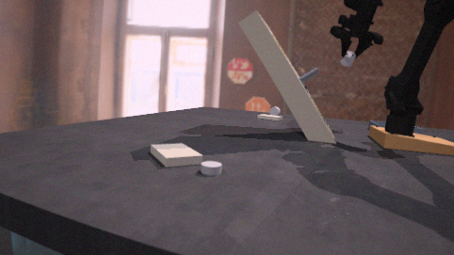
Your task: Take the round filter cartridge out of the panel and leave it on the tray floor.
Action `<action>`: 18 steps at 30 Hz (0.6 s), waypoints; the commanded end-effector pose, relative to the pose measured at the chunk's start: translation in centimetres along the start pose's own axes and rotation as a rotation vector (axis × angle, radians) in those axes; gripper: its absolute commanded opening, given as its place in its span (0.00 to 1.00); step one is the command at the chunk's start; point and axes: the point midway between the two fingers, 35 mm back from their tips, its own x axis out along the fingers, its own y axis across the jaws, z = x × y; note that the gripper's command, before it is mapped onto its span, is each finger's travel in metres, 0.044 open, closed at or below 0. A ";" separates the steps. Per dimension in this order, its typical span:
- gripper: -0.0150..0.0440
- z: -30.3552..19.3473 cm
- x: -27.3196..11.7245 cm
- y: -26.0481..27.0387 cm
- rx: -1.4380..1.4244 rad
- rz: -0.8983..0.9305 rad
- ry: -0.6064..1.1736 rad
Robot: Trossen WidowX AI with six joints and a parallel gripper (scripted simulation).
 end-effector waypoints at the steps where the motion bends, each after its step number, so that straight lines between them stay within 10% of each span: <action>1: 0.25 0.1 0.0 -1.1 0.053 -0.031 -0.013; 18: 0.25 -1.6 3.3 -6.0 0.211 -0.121 -0.014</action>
